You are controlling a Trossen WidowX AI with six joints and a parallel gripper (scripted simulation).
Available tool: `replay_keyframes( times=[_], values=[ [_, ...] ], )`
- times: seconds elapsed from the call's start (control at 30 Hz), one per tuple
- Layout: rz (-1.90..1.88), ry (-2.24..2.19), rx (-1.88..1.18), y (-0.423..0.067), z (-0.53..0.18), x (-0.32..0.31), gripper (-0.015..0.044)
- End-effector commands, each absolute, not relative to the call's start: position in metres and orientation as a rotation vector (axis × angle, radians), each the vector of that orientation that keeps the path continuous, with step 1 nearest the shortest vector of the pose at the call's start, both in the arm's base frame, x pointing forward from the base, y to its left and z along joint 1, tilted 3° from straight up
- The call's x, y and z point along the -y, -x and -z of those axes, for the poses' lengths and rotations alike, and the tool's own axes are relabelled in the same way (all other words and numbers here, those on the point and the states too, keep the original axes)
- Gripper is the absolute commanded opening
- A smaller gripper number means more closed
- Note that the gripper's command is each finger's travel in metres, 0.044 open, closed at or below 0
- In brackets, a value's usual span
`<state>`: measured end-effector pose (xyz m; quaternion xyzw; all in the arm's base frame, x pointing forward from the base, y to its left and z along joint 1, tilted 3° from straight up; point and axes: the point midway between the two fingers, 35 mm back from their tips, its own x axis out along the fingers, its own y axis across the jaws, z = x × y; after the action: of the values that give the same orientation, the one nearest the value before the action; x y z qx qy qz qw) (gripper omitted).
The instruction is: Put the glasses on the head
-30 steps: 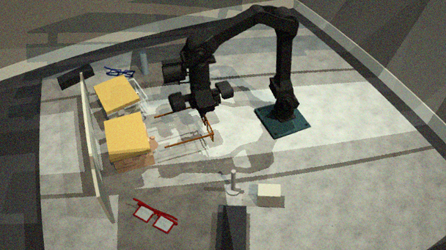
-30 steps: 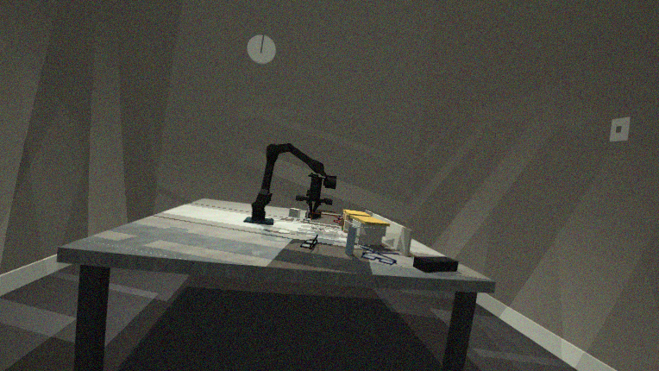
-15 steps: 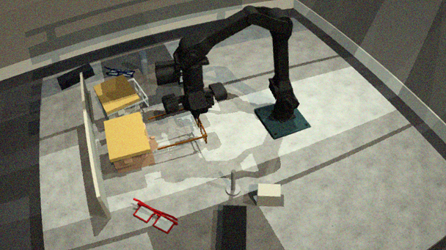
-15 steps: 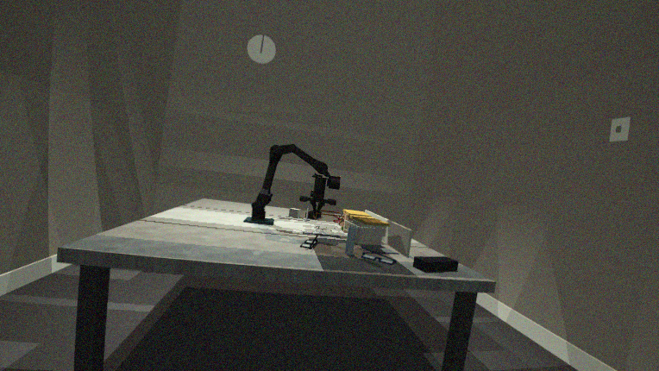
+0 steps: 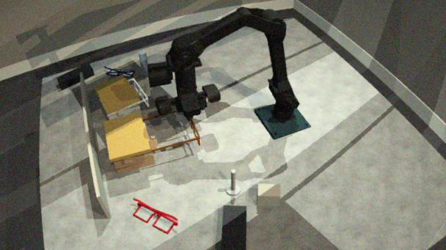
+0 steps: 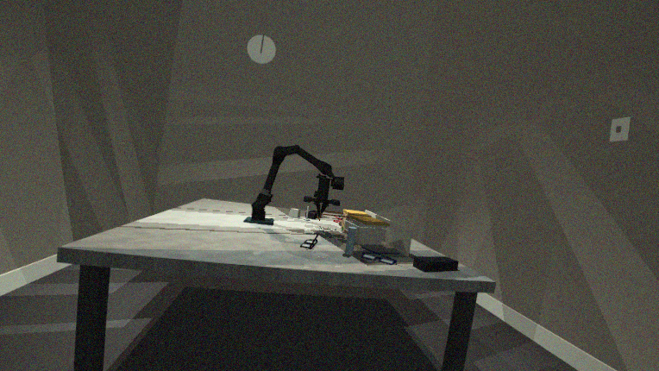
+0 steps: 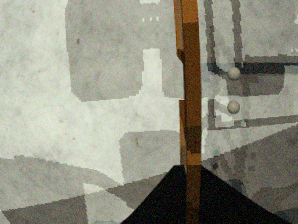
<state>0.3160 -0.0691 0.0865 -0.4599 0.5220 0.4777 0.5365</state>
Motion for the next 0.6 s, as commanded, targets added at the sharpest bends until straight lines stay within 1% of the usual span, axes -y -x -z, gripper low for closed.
replay_keyframes(
  times=[0.0,0.57],
  values=[
    [-1.13,1.097,-1.245,-0.324,-0.088,0.071,0.0],
    [-1.128,1.098,-1.244,-0.347,-0.088,0.074,0.0]
  ],
)
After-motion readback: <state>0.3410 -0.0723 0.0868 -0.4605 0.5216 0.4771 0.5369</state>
